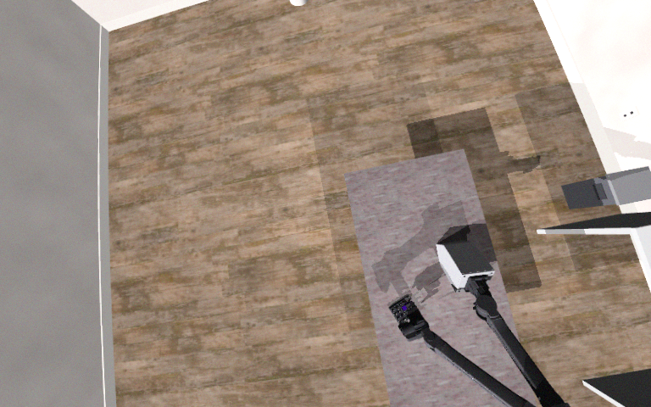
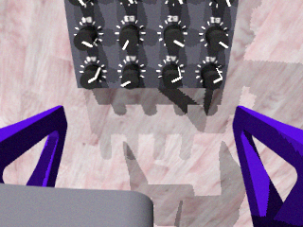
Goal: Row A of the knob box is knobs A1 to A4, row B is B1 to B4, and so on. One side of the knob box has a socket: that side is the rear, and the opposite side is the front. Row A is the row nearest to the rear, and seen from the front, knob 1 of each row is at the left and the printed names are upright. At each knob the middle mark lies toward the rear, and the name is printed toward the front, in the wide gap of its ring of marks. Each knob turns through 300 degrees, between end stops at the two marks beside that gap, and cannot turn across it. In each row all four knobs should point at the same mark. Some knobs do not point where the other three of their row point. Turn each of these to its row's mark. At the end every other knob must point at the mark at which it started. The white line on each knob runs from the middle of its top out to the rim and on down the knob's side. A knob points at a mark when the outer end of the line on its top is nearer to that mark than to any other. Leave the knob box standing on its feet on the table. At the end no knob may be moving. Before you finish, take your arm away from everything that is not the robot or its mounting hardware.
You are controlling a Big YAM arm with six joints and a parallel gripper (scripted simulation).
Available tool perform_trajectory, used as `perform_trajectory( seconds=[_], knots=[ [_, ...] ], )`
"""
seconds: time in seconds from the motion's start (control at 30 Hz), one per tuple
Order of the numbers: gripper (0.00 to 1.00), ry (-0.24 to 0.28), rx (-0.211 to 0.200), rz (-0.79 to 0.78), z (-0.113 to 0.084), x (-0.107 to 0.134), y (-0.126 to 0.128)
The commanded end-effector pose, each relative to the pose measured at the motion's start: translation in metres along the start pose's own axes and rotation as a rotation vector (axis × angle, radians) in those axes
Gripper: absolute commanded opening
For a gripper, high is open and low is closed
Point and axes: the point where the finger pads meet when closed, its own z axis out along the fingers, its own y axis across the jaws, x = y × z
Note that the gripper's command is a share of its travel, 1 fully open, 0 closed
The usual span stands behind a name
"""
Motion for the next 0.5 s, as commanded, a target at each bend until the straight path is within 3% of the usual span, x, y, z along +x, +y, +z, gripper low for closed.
perform_trajectory(
  seconds=[0.0,0.27,0.47],
  knots=[
    [1.0,-0.037,0.007,-0.008,-0.0101,-0.0085,-0.0037],
    [1.0,-0.037,0.007,-0.007,-0.0102,-0.0085,-0.0037],
    [1.0,-0.034,0.006,0.1,-0.0136,-0.0101,-0.0015]
  ],
)
